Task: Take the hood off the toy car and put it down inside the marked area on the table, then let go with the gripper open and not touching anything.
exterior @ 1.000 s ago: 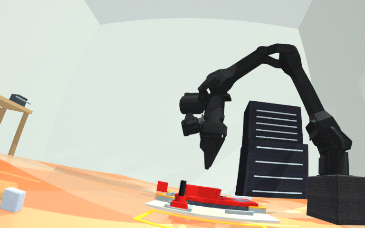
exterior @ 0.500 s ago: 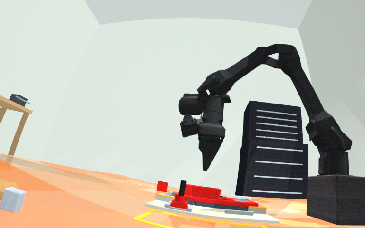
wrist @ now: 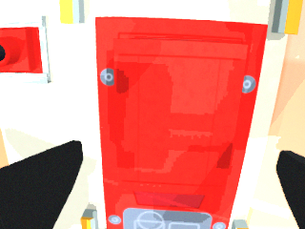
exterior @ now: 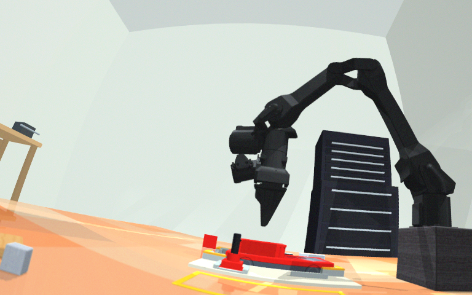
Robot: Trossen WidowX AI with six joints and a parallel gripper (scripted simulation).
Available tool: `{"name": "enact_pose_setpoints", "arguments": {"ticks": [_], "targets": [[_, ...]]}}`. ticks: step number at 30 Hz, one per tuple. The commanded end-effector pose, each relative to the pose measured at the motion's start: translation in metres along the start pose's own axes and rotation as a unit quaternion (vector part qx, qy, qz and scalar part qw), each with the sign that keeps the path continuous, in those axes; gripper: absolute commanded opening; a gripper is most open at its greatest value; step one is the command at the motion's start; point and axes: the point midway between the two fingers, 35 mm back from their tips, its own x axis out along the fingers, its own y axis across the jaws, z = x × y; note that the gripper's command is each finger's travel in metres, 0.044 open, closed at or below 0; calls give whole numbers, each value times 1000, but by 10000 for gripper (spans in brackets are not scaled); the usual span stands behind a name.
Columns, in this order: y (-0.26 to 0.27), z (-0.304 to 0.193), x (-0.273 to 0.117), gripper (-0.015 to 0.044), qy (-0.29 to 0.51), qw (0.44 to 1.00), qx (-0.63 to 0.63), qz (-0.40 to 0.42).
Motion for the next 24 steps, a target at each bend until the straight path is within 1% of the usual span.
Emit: {"name": "enact_pose_setpoints", "arguments": {"ticks": [1,24], "targets": [[1,-1,6,440,4,1000,2,3],[1,-1,27,440,4,1000,2,3]]}}
